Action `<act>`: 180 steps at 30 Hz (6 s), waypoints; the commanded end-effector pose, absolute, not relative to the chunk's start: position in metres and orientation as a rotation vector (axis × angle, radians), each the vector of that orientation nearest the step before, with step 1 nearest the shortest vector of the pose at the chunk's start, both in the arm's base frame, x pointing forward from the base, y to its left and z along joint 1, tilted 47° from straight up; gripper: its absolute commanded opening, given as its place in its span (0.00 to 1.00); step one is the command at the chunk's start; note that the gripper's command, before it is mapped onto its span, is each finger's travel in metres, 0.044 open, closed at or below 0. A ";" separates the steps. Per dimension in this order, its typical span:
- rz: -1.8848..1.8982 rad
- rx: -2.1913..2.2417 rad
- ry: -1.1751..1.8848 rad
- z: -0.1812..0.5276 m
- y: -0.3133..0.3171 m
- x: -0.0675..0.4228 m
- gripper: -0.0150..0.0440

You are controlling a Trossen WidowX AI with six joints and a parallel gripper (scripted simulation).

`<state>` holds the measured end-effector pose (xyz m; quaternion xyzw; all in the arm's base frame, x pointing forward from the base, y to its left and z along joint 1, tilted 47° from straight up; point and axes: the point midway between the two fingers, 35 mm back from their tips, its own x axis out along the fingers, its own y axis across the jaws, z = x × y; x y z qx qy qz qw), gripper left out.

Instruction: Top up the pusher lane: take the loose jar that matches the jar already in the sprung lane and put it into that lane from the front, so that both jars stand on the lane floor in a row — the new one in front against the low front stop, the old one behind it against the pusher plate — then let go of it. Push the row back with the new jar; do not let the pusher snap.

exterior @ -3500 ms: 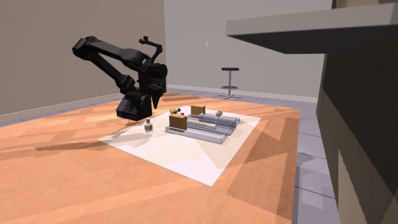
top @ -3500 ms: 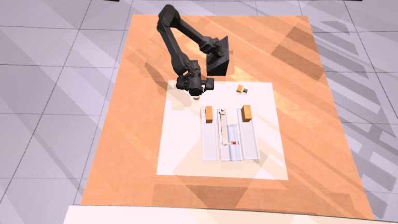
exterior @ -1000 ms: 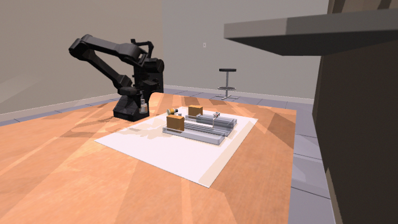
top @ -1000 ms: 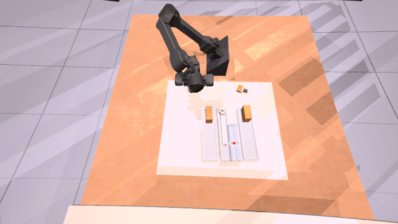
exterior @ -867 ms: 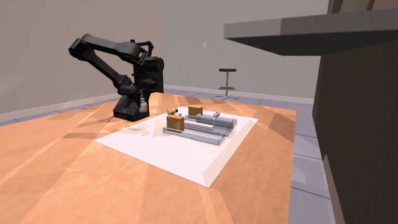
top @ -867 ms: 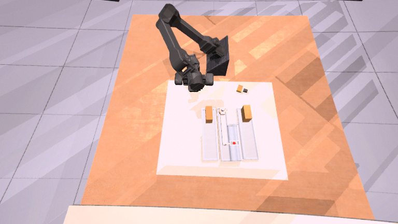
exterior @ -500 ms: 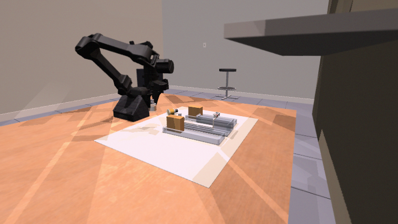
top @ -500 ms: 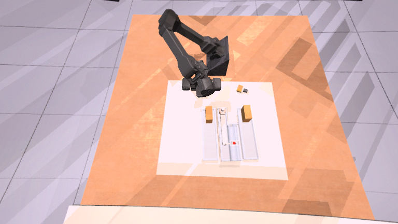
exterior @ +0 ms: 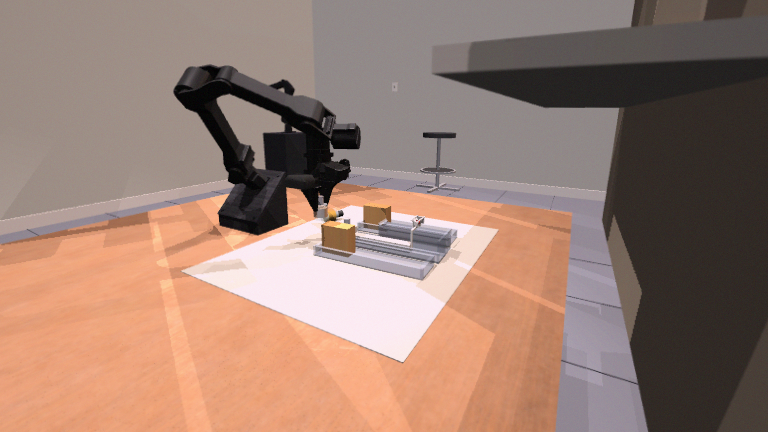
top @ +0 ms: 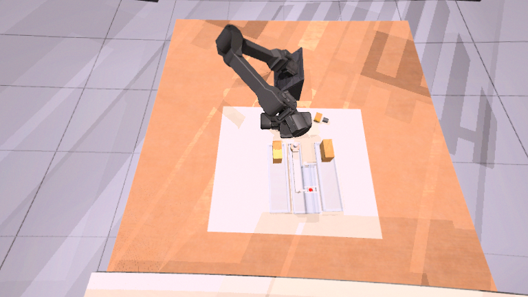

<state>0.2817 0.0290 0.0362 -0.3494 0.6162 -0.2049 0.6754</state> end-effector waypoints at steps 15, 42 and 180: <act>-0.451 -0.795 1.388 -0.018 0.041 0.288 0.25; -0.452 -0.796 1.387 -0.026 0.035 0.298 0.25; -0.452 -0.794 1.384 -0.022 0.048 0.341 0.25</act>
